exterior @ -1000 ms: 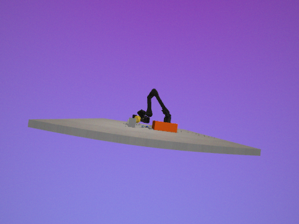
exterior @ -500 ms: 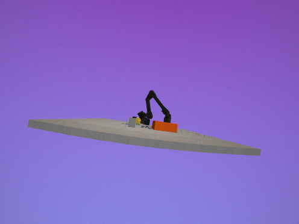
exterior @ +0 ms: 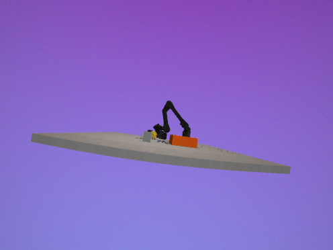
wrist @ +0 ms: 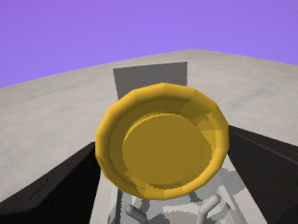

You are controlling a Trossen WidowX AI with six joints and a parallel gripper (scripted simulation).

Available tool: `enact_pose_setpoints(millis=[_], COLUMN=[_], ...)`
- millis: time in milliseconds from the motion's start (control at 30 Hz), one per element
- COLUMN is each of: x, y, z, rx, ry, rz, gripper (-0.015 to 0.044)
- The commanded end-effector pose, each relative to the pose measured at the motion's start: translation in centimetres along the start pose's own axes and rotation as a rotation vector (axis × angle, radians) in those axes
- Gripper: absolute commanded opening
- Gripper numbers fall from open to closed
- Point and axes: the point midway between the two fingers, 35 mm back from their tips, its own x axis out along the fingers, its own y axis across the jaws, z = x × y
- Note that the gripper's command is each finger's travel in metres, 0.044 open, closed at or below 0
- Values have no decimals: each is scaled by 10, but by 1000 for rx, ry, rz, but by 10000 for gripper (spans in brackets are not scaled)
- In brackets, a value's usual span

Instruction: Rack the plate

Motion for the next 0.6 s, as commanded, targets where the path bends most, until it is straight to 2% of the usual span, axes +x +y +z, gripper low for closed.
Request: enact_pose_setpoints(millis=[0, 200, 467, 567], x=[0, 0, 0, -2], y=[0, 0, 0, -6], z=[0, 0, 1, 22], rx=[0, 0, 0, 4], ry=[0, 0, 0, -3], rz=[0, 0, 0, 1], gripper=[236, 394, 400, 400])
